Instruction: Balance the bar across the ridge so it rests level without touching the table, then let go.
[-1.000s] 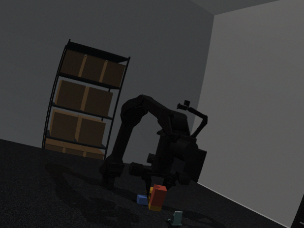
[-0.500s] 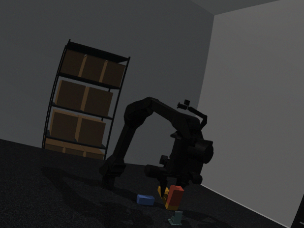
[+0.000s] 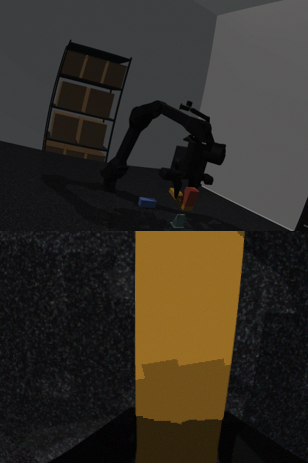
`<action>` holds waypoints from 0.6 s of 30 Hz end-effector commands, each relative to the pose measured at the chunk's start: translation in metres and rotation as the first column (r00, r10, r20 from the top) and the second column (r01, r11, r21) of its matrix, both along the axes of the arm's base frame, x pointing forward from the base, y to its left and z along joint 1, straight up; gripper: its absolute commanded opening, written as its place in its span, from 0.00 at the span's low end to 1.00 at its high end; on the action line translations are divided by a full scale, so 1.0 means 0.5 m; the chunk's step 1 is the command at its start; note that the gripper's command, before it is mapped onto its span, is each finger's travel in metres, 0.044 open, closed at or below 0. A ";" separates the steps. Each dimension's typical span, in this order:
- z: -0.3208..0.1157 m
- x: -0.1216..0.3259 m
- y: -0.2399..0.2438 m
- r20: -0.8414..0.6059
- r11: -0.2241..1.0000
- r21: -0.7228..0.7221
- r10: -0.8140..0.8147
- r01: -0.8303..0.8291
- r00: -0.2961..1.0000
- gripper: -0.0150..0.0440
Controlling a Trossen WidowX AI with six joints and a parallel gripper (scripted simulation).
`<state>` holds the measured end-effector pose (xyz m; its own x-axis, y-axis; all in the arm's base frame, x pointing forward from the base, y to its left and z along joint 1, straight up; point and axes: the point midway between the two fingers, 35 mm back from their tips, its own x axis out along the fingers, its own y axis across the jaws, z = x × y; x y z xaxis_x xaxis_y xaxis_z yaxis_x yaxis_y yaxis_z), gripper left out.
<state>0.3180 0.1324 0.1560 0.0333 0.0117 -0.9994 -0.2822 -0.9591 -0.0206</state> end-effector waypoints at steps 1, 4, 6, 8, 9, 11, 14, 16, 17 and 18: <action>0.001 -0.005 0.023 0.000 1.000 0.003 0.011 -0.011 1.000 0.25; 0.001 -0.010 0.035 0.000 1.000 0.003 0.020 -0.020 1.000 0.25; -0.002 -0.010 0.036 0.000 1.000 0.003 0.020 -0.020 1.000 0.25; -0.007 -0.010 0.037 0.000 1.000 0.003 0.020 -0.020 1.000 0.25; -0.010 -0.010 0.037 0.000 1.000 0.003 0.020 -0.020 1.000 0.25; -0.016 -0.009 0.039 0.000 1.000 0.003 0.020 -0.020 1.000 0.25; -0.026 -0.009 0.040 0.000 1.000 0.003 0.021 -0.021 1.000 0.25; -0.032 -0.009 0.040 0.000 1.000 0.003 0.021 -0.021 1.000 0.25; -0.036 -0.009 0.040 0.000 1.000 0.003 0.021 -0.021 1.000 0.25; -0.039 -0.008 0.040 0.000 1.000 0.003 0.021 -0.021 1.000 0.25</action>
